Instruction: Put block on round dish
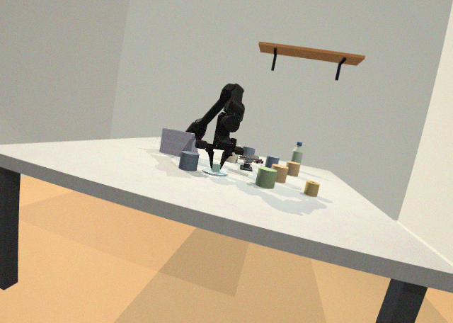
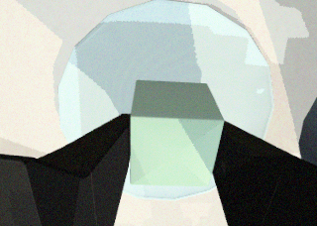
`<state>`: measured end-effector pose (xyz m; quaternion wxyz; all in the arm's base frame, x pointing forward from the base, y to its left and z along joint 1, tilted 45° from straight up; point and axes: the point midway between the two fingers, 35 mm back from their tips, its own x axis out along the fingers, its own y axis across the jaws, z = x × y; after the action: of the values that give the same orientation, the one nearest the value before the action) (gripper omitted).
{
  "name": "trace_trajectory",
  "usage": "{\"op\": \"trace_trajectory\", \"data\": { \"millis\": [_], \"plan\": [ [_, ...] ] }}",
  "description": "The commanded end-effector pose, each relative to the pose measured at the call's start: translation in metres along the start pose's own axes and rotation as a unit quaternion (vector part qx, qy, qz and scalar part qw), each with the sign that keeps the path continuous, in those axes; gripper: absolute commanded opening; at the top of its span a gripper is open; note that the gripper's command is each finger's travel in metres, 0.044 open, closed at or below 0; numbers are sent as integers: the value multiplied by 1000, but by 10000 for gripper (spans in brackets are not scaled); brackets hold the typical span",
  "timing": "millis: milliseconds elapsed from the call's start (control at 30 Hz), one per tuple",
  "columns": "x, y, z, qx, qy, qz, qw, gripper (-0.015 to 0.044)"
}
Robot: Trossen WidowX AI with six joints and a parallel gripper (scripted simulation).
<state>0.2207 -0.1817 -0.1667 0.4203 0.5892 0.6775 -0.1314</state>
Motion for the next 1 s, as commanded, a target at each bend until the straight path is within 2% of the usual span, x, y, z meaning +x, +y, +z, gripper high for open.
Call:
{"op": "trace_trajectory", "data": {
  "millis": [0, 267, 467, 633, 767, 967],
  "plan": [
    [0, 0, 0, 0, 0, 0, 1000, 236],
    [-8, 3, 1, 4, -8, 4, 1000, 440],
    [-53, 0, 0, 3, -1, 2, 1000, 440],
    [-60, 0, -1, 3, 0, 2, 1000, 440],
    [-99, -2, -3, 6, 0, 5, 1000, 440],
    [-101, -2, -4, 6, 0, 5, 1000, 440]
  ]
}}
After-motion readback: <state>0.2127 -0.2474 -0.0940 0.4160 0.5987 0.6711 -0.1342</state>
